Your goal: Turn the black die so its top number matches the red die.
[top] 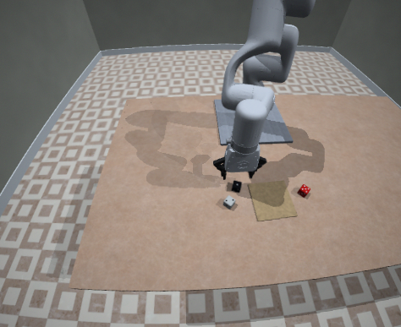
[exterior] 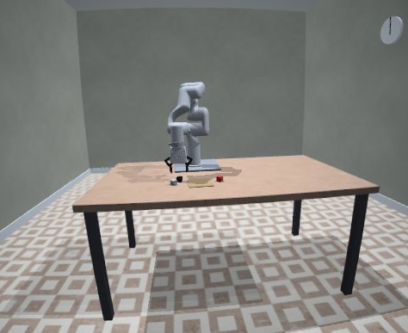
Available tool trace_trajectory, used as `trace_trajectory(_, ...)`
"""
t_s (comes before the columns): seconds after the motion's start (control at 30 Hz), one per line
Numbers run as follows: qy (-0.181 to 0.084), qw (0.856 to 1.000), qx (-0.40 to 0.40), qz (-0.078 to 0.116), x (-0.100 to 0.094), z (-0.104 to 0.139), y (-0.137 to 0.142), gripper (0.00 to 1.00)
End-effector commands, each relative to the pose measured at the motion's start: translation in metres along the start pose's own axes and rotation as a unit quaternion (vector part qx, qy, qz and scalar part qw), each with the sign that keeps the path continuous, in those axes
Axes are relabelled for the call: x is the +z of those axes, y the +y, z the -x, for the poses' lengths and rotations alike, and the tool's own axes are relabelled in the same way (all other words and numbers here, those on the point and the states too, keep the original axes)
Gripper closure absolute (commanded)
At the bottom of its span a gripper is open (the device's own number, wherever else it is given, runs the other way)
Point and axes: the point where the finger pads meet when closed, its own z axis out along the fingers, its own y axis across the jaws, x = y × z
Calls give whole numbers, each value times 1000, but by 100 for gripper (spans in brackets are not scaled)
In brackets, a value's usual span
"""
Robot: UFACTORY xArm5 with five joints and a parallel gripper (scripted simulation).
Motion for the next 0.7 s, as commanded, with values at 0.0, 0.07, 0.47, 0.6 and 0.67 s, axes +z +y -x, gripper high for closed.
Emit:
trace_trajectory(0.0, -2, 1000, 0, 0, -1, 1, 0, 0)
trace_trajectory(0.07, -2, 1000, 0, 0, -1, 1, 0, 0)
trace_trajectory(0.47, -2, 1000, 0, 0, -1, 3, 10, 0)
trace_trajectory(0.6, -1, 1000, 0, 0, -1, 4, 18, 0)
trace_trajectory(0.67, -1, 1000, 0, 0, -1, 5, 27, 0)
